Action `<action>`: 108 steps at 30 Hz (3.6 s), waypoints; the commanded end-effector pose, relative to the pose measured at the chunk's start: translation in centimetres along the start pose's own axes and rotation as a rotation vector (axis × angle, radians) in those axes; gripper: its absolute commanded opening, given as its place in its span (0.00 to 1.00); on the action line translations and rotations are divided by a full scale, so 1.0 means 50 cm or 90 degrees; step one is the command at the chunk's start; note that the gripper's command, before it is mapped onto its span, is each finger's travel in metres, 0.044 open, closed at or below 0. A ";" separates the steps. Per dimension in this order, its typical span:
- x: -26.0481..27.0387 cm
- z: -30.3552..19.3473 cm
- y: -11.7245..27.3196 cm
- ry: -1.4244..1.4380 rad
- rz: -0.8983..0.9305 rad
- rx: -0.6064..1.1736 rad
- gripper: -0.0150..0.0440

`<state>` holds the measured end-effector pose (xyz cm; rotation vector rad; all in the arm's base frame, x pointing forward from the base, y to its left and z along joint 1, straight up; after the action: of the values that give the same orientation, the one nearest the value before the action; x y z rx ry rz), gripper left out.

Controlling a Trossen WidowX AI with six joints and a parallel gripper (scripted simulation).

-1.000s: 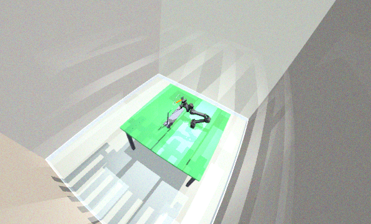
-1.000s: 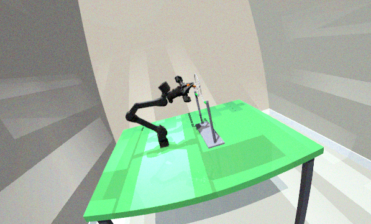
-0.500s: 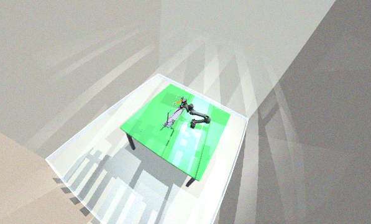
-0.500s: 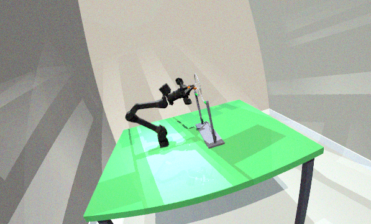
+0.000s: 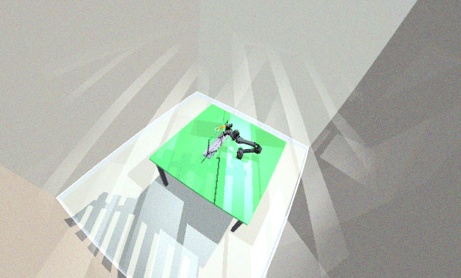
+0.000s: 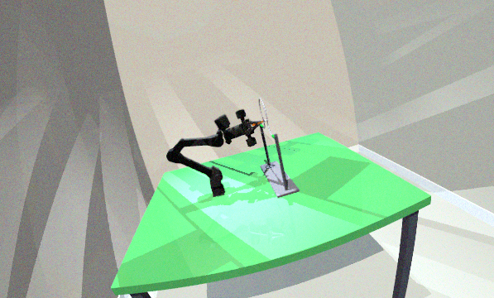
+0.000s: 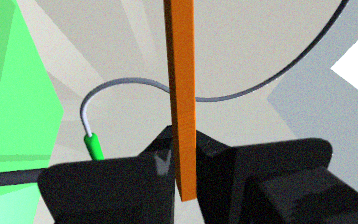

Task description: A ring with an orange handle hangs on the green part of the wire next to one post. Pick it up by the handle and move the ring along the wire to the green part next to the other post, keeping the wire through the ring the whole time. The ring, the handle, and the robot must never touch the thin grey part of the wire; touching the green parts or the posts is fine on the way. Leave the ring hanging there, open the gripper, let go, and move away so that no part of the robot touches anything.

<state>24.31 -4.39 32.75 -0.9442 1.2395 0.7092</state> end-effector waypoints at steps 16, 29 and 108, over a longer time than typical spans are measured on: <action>0.120 0.006 0.032 -0.260 0.139 0.062 0.00; 0.190 0.041 0.066 -0.440 0.236 0.103 0.00; 0.287 0.308 0.212 -0.975 0.476 0.171 0.00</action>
<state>25.02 12.99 17.04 0.4323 0.2073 1.3947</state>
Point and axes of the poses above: the point midway between the two fingers, 35 mm back from their tips, its own y axis back along the fingers, its own x axis across the jaws, z = x × y, the point moved 3 cm from there along y, back along the fingers, and after that the axes turned 10 degrees about -y, right-handed, at the moved point
